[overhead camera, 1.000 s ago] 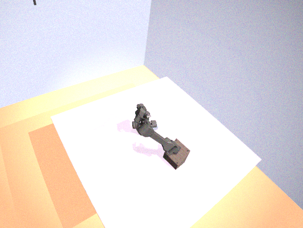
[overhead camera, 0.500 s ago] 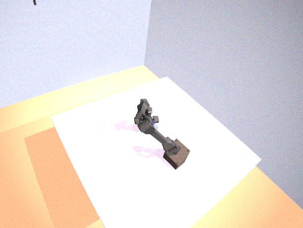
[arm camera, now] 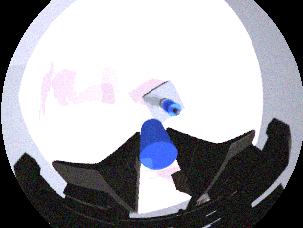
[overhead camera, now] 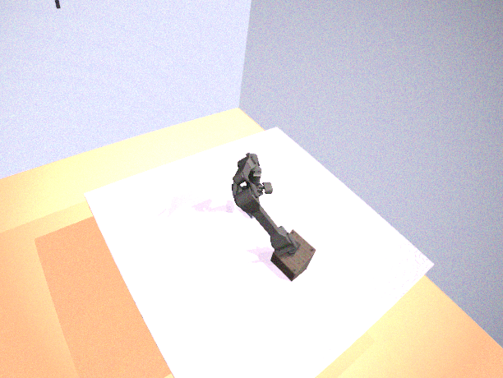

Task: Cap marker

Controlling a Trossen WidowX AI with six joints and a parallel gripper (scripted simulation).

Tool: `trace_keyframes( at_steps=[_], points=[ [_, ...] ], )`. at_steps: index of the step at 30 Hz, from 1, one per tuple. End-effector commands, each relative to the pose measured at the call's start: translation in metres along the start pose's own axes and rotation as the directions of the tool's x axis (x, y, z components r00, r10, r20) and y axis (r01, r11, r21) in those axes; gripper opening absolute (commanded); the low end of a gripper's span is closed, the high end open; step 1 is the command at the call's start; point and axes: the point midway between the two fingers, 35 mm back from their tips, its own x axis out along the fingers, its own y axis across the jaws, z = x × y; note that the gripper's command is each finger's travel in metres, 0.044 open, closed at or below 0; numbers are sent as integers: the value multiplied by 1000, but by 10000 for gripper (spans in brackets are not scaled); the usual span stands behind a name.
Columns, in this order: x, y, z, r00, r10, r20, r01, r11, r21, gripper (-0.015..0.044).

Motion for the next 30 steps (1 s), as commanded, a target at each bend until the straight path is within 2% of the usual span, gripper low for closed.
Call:
trace_keyframes(
  at_steps=[1, 10, 30],
  points=[
    [-8, -11, 8, 1000, -2, 3, 2, 1000, -7, 0],
    [-20, -34, 18, 1000, 4, -2, -4, 1000, -9, 0],
    [6, -34, 19, 1000, 4, -1, -4, 1000, -9, 0]
  ],
)
